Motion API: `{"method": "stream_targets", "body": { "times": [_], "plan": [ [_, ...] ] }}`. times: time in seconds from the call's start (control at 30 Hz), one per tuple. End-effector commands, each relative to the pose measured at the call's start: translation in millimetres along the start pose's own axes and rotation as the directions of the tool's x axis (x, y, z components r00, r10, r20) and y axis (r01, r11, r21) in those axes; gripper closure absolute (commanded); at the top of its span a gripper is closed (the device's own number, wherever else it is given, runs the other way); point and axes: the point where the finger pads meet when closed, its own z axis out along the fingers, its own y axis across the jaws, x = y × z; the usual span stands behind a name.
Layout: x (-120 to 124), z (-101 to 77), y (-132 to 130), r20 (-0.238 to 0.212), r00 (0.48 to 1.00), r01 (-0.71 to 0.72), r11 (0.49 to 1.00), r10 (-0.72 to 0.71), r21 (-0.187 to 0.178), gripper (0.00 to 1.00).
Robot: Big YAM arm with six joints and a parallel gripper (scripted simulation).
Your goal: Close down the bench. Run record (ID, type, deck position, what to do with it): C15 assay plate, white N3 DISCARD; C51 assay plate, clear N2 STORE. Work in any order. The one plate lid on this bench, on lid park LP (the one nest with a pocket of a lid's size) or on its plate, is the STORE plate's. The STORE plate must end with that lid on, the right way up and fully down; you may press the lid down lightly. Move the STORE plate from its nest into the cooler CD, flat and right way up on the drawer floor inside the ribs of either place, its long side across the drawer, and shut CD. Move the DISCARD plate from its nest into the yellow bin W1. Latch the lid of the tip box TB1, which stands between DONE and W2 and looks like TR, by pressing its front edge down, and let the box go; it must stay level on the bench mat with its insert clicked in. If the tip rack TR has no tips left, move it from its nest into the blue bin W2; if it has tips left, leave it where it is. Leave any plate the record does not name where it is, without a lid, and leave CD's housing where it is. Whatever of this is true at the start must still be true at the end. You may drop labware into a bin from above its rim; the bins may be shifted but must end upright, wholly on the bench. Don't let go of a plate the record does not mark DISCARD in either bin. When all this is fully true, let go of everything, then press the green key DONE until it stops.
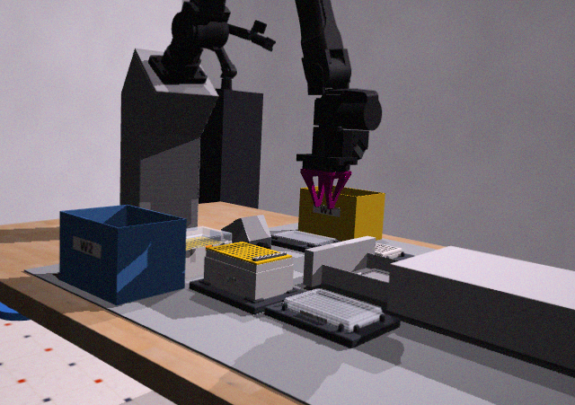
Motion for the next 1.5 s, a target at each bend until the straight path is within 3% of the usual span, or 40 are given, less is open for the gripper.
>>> {"method": "stream_targets", "body": {
  "times": [0.0, 0.23, 0.4, 1.47],
  "plan": [
    [-3.4, -12.9, -2.7, 0.006, 1.000, -0.009, 1.000, 0.009, 0.012, 0.70],
    [-5.5, -21.7, -2.7, 0.008, 1.000, -0.006, 1.000, 0.006, 0.012, 0.70],
    [-3.8, -15.3, 2.0, 0.005, 1.000, -0.008, 1.000, 0.008, -0.001, 0.70],
    [-3.9, -15.3, 2.0, 0.005, 1.000, -0.008, 1.000, 0.008, -0.001, 0.70]
  ]
}}
